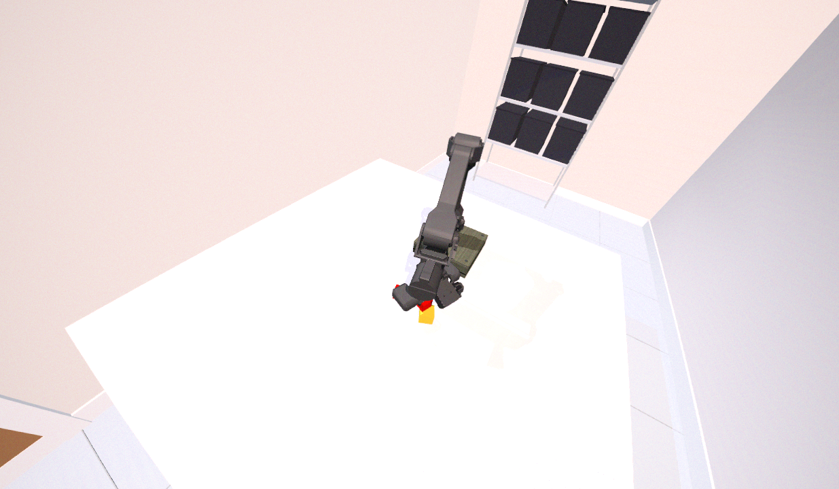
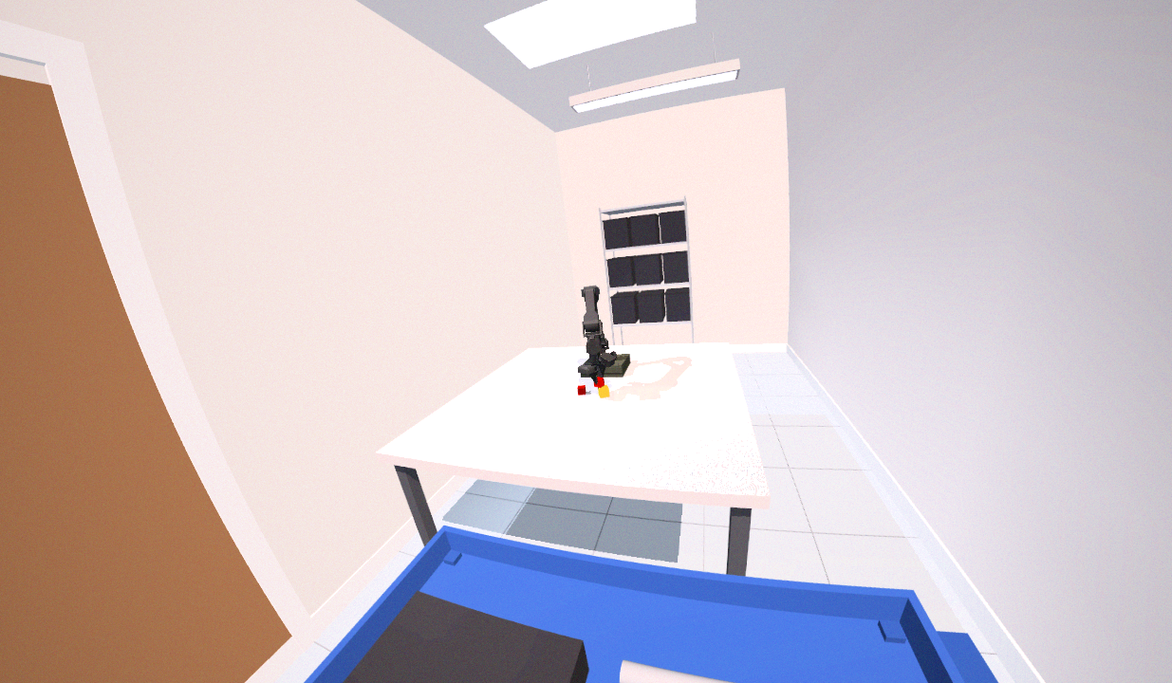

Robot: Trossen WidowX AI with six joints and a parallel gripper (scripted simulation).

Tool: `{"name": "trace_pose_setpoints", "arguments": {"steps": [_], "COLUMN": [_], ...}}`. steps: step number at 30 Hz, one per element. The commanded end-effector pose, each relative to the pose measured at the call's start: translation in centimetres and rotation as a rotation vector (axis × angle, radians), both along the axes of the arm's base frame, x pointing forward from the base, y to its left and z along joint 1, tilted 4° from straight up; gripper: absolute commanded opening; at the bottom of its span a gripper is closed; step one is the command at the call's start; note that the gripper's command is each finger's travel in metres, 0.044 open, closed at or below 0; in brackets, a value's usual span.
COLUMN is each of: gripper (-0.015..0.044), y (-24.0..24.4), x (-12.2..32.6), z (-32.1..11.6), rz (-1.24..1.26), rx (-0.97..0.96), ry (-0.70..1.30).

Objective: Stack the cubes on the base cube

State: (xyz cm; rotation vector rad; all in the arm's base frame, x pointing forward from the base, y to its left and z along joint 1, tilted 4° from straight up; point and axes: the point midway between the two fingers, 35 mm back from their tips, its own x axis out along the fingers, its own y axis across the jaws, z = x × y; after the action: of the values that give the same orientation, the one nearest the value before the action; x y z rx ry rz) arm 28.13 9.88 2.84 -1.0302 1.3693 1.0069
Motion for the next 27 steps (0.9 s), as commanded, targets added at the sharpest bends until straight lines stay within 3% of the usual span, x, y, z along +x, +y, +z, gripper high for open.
{"name": "trace_pose_setpoints", "arguments": {"steps": [1, 13, 17, 27], "gripper": [0.0105, 0.0105, 0.0205, 0.0205], "y": [0.0, 0.0, 0.0, 0.0], "x": [0.0, 0.0, 0.0, 0.0], "z": [-0.2, -0.2, -0.2, 0.9], "rz": [0.001, 0.001, 0.001, 0.0], "rx": [0.003, 0.003, 0.003, 0.0], "ry": [0.001, 0.001, 0.001, 0.0]}}
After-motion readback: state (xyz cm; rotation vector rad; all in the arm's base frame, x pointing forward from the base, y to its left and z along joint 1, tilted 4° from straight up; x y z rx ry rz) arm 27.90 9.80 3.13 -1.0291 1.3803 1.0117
